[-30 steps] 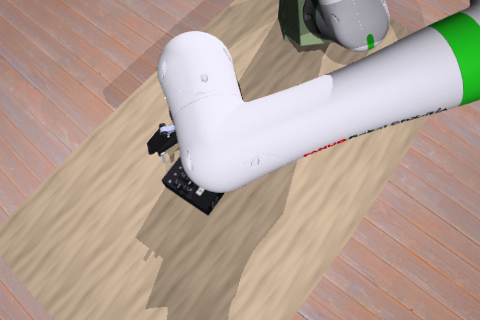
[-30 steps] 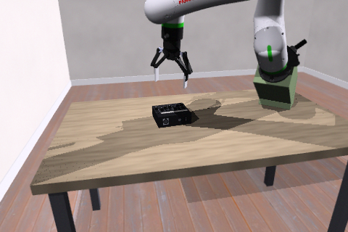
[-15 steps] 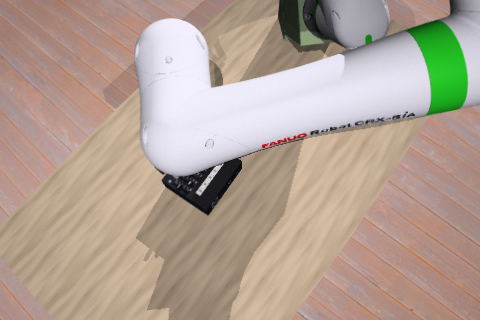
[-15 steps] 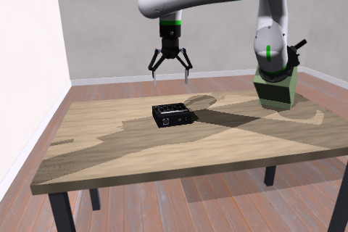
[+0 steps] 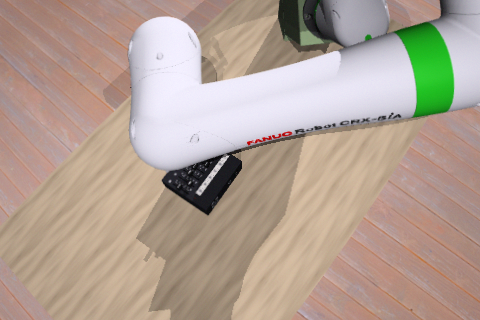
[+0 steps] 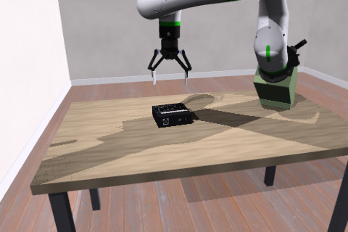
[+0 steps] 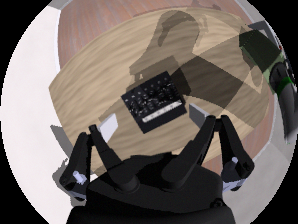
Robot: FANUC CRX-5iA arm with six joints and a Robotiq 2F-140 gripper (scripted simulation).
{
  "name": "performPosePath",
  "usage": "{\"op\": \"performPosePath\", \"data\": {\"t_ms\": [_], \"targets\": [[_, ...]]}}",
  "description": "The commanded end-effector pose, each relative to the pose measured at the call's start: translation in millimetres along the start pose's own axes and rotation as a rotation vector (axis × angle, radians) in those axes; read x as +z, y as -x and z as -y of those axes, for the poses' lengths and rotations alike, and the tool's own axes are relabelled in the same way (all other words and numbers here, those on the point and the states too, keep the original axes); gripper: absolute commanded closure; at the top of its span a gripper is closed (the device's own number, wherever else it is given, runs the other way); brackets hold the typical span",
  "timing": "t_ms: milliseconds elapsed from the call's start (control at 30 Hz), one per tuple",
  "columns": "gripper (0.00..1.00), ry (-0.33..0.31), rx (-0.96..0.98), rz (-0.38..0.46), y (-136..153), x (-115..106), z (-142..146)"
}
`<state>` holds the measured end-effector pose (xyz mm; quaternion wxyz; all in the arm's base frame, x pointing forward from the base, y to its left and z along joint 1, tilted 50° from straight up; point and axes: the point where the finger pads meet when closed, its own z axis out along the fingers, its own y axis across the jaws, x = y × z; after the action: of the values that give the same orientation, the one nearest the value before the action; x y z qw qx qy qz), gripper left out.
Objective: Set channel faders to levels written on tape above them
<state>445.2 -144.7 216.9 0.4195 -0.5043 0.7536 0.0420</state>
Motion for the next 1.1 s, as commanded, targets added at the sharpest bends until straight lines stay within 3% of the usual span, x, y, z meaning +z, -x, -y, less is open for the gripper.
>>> {"op": "performPosePath", "data": {"t_ms": [0, 267, 333, 367, 833, 900, 933, 1067], "targets": [[0.0, -0.01, 0.261, -0.022, -9.2, 5.2, 4.7], [0.0, -0.047, 0.704, -0.024, -36.6, 20.8, 17.7], [0.0, -0.047, 0.704, -0.024, -36.6, 20.8, 17.7], [0.0, -0.06, 0.862, -0.026, -40.4, 22.9, 19.4], [0.0, -0.142, 1.603, 0.029, -84.9, 46.2, 37.7], [0.0, -0.142, 1.603, 0.029, -84.9, 46.2, 37.7], [0.0, -0.158, 1.758, 0.041, -86.7, 47.1, 38.5], [0.0, -0.178, 1.943, 0.062, -91.8, 49.6, 40.4]]}}
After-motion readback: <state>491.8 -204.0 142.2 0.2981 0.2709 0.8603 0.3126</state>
